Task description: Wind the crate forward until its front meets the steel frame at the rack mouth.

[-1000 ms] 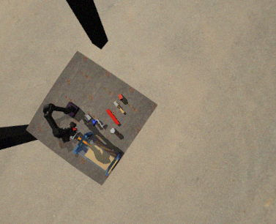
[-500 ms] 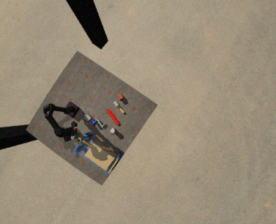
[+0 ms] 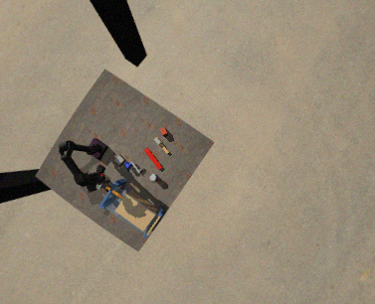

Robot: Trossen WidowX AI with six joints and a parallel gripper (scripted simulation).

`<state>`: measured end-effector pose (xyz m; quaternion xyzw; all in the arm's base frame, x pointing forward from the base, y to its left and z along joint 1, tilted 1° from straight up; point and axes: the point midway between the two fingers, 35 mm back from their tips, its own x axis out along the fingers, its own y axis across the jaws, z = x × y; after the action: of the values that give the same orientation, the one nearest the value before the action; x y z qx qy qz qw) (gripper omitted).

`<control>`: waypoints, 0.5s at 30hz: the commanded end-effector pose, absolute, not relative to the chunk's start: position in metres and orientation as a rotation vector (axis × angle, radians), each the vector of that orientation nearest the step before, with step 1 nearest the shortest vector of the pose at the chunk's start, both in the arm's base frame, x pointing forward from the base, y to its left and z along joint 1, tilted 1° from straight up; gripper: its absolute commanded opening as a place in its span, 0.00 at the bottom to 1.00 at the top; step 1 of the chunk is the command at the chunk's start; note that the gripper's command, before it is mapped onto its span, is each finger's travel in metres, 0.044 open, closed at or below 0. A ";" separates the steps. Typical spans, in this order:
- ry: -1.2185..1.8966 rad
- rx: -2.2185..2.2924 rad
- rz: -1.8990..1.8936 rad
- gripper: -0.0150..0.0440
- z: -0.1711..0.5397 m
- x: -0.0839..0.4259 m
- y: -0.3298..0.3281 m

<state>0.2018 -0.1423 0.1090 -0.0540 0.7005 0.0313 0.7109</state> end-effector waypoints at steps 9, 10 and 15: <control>1.554 -0.120 0.070 0.25 0.109 0.202 -0.142; 1.554 -0.120 0.070 0.25 0.109 0.202 -0.142; 1.558 -0.121 0.067 0.25 0.106 0.201 -0.142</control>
<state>0.2016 -0.1421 0.1090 -0.0537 0.7007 0.0316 0.7107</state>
